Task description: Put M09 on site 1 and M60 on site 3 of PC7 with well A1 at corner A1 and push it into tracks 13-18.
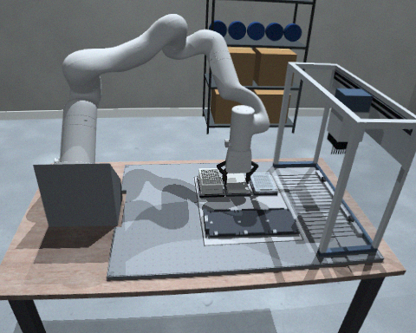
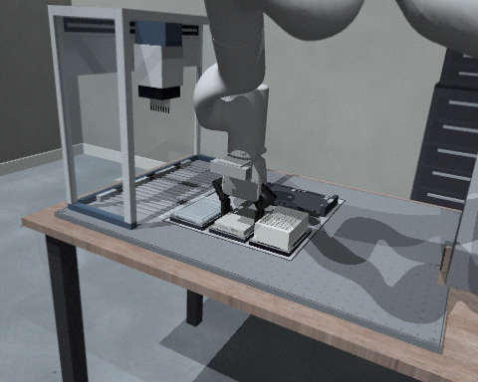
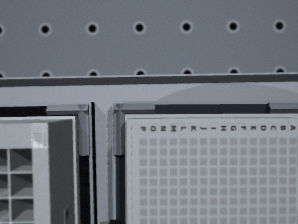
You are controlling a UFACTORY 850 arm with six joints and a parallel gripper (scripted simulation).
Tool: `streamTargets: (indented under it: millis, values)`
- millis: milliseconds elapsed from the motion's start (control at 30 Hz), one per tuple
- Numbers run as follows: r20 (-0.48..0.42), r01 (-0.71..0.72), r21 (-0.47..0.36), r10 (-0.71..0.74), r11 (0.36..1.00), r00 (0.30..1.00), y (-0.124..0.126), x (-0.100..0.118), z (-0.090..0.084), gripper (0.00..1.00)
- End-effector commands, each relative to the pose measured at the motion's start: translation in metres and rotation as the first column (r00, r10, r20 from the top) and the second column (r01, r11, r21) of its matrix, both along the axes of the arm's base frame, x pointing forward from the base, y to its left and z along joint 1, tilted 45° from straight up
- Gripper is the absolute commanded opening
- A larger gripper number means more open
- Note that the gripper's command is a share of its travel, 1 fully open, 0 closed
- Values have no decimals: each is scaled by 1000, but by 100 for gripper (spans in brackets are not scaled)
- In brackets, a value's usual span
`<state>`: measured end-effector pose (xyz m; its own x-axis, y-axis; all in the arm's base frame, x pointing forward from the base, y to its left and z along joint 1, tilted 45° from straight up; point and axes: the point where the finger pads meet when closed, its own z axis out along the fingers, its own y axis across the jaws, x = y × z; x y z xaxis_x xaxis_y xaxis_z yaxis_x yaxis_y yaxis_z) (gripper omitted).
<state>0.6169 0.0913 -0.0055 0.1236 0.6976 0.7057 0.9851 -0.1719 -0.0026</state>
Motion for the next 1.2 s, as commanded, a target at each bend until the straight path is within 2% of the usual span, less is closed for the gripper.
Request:
streamTargets:
  millis: [0,200,233,1167]
  values:
    - [1,1,0,-1,1000,1000,-1,1,1,100]
    - [1,1,0,-1,1000,1000,-1,1,1,100]
    - [1,1,0,-1,1000,1000,-1,1,1,0]
    - [1,1,0,-1,1000,1000,-1,1,1,0]
